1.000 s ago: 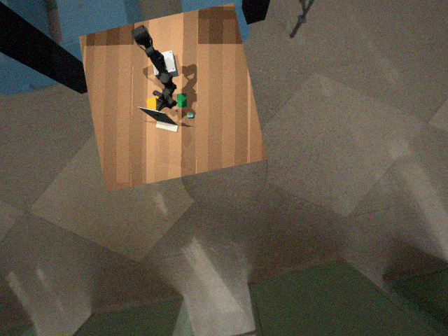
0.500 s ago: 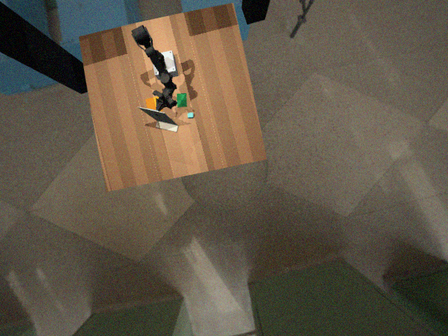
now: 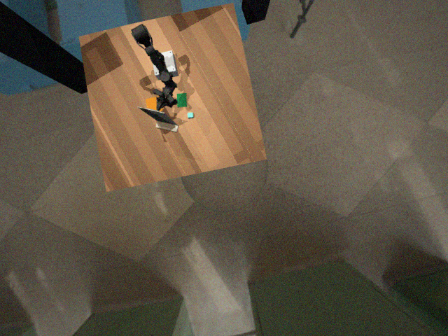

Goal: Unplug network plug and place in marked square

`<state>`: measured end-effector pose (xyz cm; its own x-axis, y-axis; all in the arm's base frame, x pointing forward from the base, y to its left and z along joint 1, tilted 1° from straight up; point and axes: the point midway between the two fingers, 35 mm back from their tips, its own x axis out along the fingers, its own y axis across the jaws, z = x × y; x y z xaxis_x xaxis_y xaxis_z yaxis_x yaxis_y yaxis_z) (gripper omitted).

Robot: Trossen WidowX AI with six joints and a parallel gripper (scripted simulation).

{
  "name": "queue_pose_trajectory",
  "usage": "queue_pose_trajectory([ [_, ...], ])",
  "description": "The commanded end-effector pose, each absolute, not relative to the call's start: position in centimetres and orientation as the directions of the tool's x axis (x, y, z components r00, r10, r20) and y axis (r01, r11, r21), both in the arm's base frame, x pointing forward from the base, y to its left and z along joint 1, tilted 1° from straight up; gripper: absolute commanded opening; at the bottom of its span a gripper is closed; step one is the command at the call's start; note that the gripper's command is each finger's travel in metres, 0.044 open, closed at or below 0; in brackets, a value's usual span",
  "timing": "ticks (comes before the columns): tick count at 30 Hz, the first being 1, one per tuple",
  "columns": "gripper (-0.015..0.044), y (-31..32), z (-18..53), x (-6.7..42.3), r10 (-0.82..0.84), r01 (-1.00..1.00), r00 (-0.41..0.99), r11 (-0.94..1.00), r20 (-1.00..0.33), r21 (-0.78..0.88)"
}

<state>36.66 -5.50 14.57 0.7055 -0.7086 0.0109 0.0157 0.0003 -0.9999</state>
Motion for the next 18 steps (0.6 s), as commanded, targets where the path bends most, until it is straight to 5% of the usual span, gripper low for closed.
queue_pose_trajectory([
  [1, 0.0000, -5.26, 14.51, 36.25, -0.708, 0.010, 0.707, -0.004, 0.010, -1.000],
  [18, 0.0000, -4.47, 14.47, 35.29, -0.708, 0.009, 0.707, -0.003, 0.009, -1.000],
])
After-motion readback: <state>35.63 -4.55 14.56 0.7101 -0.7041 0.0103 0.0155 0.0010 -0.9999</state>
